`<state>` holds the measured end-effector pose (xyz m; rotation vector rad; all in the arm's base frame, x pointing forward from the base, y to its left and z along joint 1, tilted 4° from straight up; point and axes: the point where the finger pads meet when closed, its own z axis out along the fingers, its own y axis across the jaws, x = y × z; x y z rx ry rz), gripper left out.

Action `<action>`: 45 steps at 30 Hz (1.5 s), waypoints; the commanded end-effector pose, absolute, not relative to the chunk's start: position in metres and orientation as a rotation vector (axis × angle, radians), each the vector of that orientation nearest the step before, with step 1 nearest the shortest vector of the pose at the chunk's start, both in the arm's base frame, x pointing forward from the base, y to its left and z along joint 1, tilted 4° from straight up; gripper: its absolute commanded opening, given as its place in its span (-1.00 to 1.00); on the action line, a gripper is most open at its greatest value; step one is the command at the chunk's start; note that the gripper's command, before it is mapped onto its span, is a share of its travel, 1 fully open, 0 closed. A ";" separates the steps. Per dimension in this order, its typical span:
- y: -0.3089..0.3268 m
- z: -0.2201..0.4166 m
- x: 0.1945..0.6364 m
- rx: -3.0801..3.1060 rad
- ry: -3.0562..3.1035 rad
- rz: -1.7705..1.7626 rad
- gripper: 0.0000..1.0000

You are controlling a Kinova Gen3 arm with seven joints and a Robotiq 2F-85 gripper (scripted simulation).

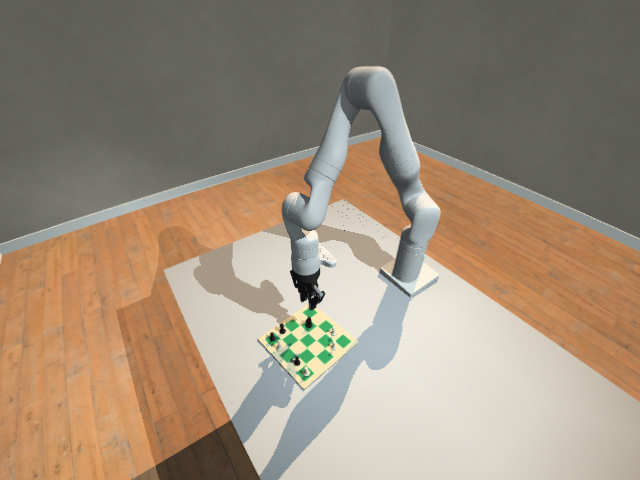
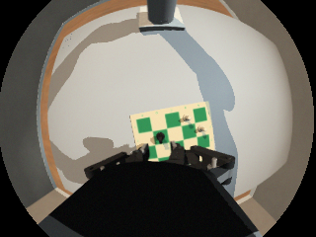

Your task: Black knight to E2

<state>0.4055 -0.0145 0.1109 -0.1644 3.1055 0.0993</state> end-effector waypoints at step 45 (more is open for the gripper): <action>-0.014 0.098 0.406 -0.164 3.104 0.099 -0.27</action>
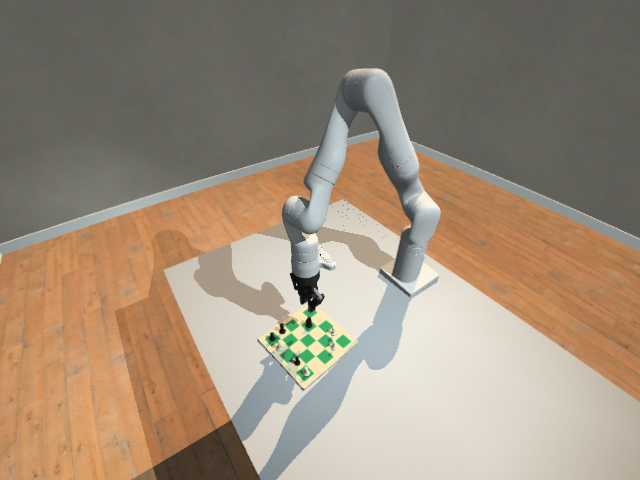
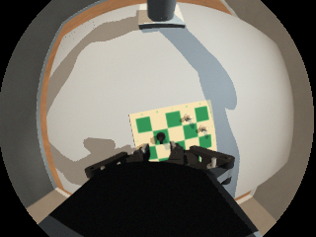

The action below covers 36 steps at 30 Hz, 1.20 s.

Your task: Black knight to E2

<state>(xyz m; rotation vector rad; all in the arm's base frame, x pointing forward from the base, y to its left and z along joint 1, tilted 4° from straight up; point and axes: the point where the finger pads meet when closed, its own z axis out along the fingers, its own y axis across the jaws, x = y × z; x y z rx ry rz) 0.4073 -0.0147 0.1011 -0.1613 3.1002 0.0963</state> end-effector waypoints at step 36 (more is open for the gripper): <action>-0.011 0.060 0.407 -0.164 3.104 0.099 -0.27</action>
